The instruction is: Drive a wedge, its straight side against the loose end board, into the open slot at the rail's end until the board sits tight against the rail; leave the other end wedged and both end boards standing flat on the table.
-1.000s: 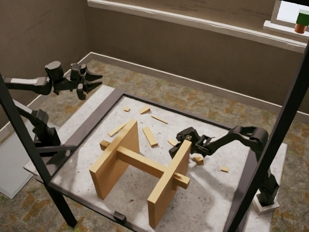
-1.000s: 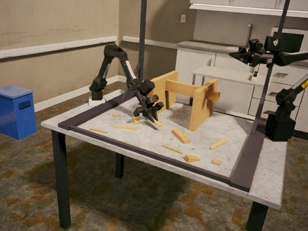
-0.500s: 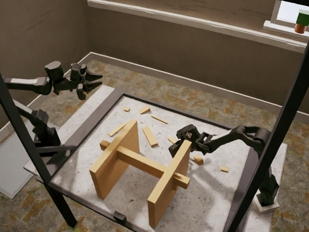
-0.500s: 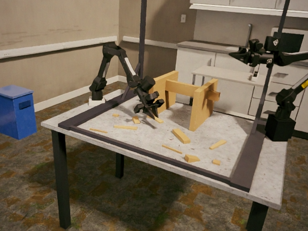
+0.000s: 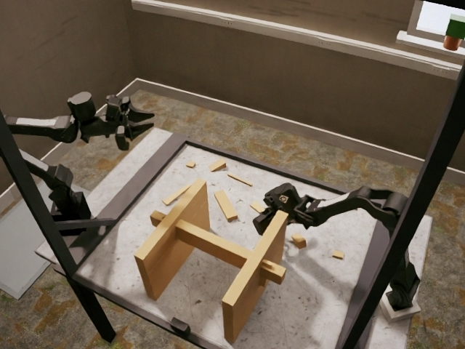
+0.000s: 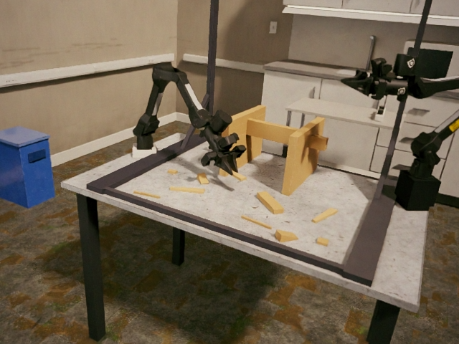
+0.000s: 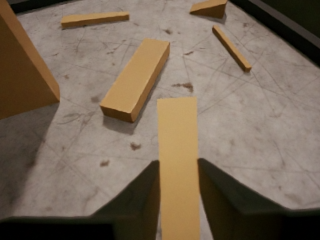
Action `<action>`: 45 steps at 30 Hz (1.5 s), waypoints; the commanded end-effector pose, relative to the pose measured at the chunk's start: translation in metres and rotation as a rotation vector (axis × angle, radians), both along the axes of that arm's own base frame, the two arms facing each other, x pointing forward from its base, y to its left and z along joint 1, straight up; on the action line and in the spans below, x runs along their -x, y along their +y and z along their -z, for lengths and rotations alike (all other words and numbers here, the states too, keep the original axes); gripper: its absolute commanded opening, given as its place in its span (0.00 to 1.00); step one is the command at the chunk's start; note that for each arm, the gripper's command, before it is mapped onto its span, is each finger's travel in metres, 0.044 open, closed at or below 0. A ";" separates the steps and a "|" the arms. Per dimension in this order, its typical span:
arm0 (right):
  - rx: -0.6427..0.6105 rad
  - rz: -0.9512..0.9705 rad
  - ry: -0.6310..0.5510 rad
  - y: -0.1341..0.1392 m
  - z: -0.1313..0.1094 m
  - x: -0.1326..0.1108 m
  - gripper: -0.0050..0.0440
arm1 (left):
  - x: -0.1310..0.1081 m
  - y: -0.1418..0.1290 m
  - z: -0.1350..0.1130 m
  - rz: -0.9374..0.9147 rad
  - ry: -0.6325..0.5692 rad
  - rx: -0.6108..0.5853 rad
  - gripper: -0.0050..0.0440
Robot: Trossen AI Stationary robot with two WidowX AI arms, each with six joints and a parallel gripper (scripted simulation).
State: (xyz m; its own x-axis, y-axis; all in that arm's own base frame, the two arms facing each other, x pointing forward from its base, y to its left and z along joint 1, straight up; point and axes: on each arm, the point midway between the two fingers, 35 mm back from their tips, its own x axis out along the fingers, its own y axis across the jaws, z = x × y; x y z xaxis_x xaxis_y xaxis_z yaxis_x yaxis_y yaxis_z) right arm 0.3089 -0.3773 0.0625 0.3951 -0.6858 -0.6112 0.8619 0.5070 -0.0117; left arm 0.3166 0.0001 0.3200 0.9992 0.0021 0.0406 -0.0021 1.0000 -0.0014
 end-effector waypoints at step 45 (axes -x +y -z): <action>0.810 -0.987 0.411 -0.110 -0.141 -0.035 0.12 | 0.001 -0.001 -0.011 0.001 -0.025 0.004 0.52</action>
State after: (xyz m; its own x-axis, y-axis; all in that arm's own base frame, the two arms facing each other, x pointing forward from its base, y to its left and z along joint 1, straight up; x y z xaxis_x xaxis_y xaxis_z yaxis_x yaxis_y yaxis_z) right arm 0.3455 -0.4740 0.1687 0.7772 -0.4746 -0.4132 0.0859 0.7305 -0.6775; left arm 0.3166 0.0001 0.3200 0.9992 0.0021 0.0406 -0.0021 1.0000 -0.0014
